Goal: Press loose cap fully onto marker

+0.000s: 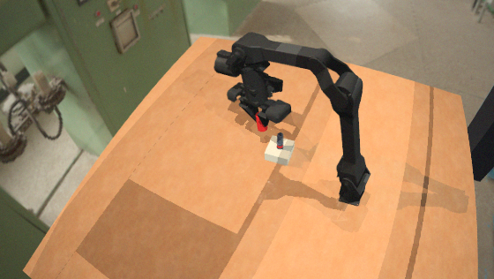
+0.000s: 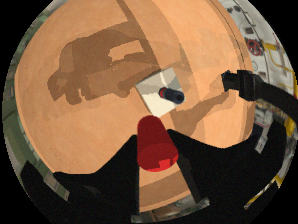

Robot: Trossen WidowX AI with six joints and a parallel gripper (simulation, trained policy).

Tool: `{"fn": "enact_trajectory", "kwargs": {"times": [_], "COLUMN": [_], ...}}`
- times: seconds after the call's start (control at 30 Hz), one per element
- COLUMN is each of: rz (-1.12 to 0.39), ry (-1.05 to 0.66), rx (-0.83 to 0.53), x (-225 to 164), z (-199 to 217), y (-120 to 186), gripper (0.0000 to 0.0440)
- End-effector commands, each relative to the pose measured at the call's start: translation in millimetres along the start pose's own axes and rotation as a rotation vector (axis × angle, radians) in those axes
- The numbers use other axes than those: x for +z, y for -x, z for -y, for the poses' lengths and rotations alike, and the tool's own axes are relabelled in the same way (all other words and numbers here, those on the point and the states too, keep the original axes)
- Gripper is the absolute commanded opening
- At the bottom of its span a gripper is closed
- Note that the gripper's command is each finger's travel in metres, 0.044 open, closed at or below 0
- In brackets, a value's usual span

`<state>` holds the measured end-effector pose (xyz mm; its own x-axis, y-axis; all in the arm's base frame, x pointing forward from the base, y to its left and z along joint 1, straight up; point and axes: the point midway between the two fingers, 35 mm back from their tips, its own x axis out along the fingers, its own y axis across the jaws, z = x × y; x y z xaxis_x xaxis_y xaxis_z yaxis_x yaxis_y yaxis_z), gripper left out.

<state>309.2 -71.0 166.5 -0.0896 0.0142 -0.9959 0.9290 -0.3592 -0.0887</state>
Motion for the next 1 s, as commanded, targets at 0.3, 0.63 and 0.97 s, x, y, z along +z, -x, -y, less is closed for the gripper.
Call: {"fn": "enact_trajectory", "kwargs": {"times": [0.3,0.63,0.97], "rz": [0.000,-0.004,-0.005], "ry": [-0.015,-0.021,-0.030], "rx": [-0.048,-0.051,-0.060], "x": [16.2,19.2,22.6], "z": [33.0,43.0,44.9], "y": [3.8,-0.8,-15.8], "gripper": [0.0007,0.0000,0.0000]}}
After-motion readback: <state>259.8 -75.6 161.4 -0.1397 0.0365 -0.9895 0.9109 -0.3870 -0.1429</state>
